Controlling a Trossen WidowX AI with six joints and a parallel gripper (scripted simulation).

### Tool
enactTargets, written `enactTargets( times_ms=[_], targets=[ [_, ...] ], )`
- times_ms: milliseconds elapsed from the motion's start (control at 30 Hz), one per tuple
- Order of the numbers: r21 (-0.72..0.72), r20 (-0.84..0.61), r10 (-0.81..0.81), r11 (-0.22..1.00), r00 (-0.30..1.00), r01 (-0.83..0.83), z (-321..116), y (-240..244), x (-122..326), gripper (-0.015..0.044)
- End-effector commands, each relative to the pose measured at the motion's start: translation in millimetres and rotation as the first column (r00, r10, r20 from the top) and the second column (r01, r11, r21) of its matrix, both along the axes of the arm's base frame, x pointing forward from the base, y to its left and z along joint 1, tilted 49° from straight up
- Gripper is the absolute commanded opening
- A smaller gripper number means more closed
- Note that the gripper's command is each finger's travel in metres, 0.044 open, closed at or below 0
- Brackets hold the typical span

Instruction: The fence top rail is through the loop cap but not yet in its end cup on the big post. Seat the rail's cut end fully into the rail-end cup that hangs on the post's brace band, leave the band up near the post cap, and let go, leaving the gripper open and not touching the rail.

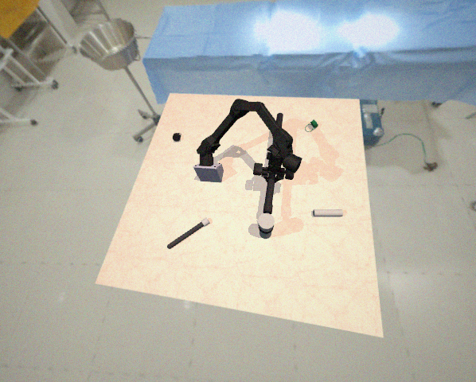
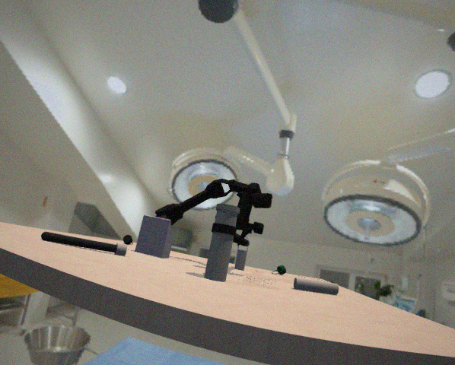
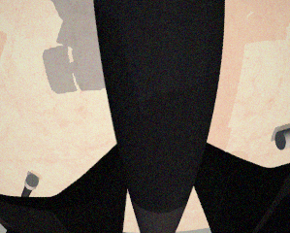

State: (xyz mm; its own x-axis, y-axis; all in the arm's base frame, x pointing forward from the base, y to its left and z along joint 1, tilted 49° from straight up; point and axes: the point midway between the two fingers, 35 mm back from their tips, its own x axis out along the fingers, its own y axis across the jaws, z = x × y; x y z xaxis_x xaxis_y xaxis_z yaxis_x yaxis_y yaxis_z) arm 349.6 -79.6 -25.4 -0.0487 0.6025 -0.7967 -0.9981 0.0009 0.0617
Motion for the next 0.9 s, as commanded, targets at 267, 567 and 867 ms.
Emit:
enactTargets(
  times_ms=[267,567,867],
  targets=[
    [-0.012,0.002,-0.003,1.0,1.0,0.003,0.0,-6.4,-0.1,0.0],
    [-0.013,0.002,-0.003,1.0,1.0,0.003,-0.1,-7.5,-0.1,0.0],
    [-0.014,0.002,-0.003,1.0,1.0,0.003,-0.2,-8.5,-0.1,0.0]
  ],
)
